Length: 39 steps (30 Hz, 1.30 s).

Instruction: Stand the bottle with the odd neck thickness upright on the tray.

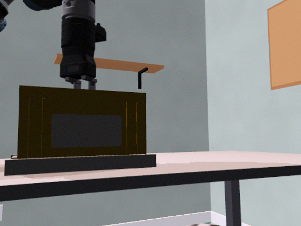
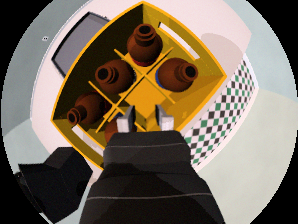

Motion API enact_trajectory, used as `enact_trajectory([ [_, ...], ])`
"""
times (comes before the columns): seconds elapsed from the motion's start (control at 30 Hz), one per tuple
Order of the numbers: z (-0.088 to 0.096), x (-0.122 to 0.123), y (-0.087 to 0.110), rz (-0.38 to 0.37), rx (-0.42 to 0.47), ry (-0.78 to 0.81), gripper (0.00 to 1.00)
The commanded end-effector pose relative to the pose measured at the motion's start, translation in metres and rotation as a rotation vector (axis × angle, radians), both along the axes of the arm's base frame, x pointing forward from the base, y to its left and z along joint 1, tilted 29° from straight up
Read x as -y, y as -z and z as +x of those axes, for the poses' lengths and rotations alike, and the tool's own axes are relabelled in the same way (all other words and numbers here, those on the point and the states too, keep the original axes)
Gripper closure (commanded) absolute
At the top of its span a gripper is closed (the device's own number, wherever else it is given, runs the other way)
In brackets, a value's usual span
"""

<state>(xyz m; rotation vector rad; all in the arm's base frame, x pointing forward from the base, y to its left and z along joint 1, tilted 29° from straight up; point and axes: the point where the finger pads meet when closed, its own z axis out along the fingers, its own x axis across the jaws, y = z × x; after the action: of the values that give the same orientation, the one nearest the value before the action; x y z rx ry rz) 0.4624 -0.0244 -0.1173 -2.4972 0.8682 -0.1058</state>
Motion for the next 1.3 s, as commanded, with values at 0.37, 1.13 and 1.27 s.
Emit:
enact_trajectory([
  [0.37,0.0,0.0,0.0,-0.001,0.001,0.0,0.0],
  [1.13,-0.002,0.004,-0.007,-0.001,0.001,0.0,0.0],
  [1.27,-0.004,0.008,-0.015,-0.001,0.001,0.0,0.0],
])
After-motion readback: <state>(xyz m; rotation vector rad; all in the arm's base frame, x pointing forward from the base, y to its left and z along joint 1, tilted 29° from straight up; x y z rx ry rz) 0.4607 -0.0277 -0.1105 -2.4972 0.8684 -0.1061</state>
